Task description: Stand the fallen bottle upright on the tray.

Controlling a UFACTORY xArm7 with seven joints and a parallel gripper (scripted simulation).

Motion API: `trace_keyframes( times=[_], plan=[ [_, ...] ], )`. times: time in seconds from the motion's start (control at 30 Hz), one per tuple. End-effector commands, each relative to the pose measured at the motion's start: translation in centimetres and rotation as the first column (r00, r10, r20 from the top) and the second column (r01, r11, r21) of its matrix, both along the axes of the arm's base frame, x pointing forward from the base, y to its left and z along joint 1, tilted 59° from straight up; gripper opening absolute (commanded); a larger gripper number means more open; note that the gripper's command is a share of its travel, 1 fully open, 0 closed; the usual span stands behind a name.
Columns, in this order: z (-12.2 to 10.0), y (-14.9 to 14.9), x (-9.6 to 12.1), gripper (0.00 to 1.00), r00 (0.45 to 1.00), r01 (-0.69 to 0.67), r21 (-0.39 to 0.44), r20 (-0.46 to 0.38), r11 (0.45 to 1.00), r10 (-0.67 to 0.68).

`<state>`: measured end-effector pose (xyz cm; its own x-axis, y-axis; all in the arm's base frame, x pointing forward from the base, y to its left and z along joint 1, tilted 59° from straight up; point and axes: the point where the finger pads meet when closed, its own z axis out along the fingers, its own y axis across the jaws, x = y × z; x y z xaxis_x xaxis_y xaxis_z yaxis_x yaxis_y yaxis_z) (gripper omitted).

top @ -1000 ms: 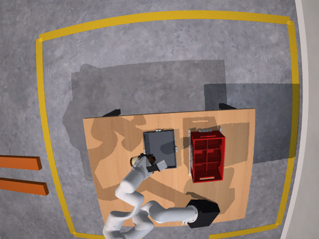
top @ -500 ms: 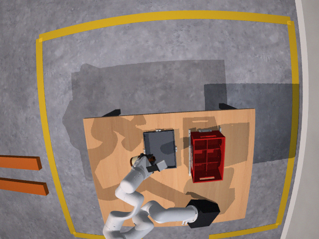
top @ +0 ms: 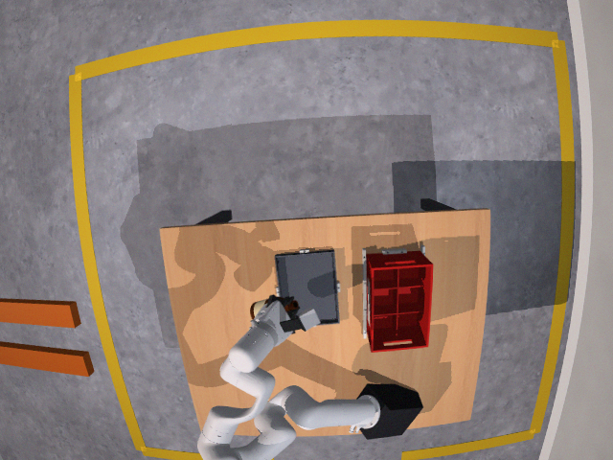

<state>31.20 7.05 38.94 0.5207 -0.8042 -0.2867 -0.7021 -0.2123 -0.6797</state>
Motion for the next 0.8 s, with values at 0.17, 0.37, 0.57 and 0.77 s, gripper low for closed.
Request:
trace_keyframes(
  times=[0.17,0.37,0.57,0.77],
  plan=[
    [0.17,-0.07,-0.02,0.00,0.999,0.040,-0.037,0.014,0.999,-0.039],
    [0.19,-0.07,-0.04,0.00,0.998,0.060,-0.057,0.022,0.997,-0.058],
    [0.21,-0.08,-0.05,0.00,0.996,0.085,-0.082,0.032,0.993,-0.083],
    [0.22,-0.10,-0.06,0.00,0.995,0.099,-0.094,0.037,0.991,-0.096]
  ],
)
